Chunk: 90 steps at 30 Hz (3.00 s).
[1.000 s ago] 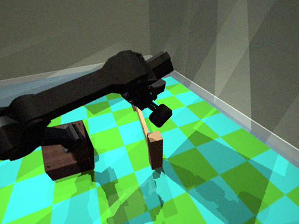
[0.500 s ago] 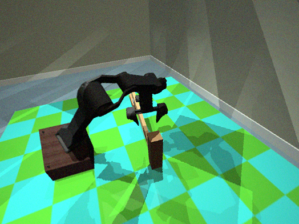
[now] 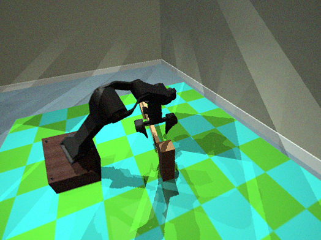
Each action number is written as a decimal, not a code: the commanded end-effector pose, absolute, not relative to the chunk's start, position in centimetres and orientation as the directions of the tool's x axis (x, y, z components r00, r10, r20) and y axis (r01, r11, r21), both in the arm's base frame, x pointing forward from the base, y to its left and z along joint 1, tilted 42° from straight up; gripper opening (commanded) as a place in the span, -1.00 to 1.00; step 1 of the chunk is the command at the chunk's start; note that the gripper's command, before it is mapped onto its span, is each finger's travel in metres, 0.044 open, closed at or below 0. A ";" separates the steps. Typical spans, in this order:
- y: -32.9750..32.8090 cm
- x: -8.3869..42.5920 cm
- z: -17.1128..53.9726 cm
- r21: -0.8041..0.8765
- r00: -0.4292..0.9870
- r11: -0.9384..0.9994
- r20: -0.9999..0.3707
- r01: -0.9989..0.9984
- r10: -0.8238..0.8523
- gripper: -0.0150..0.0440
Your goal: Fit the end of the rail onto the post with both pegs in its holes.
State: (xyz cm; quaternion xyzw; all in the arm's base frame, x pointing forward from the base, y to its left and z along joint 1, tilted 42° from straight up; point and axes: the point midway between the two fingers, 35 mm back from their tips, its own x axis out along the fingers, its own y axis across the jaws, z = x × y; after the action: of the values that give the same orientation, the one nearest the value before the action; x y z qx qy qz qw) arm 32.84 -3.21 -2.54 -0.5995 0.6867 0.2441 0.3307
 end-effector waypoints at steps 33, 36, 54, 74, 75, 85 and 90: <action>-7.1 32.2 -6.9 -0.053 -0.067 0.158 -0.741 -0.986 -0.668 1.00; -7.3 32.1 -7.1 -0.053 -0.067 0.158 -0.740 -0.986 -0.669 1.00; -7.3 32.1 -7.1 -0.053 -0.067 0.158 -0.740 -0.986 -0.669 -0.34; -7.1 32.1 -6.9 -0.053 -0.067 0.158 -0.741 -0.986 -0.669 -0.49; -7.1 32.1 -6.9 -0.053 -0.067 0.158 -0.741 -0.986 -0.669 -0.49; -6.7 32.2 -6.5 -0.053 -0.067 0.158 -0.741 -0.986 -0.668 -0.49; -6.6 32.3 -6.3 -0.053 -0.067 0.158 -0.741 -0.986 -0.668 -0.49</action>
State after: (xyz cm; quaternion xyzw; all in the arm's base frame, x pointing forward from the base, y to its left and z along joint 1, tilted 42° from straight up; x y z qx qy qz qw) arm 32.05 -7.01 -6.68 -0.5985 0.6921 0.2436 0.3216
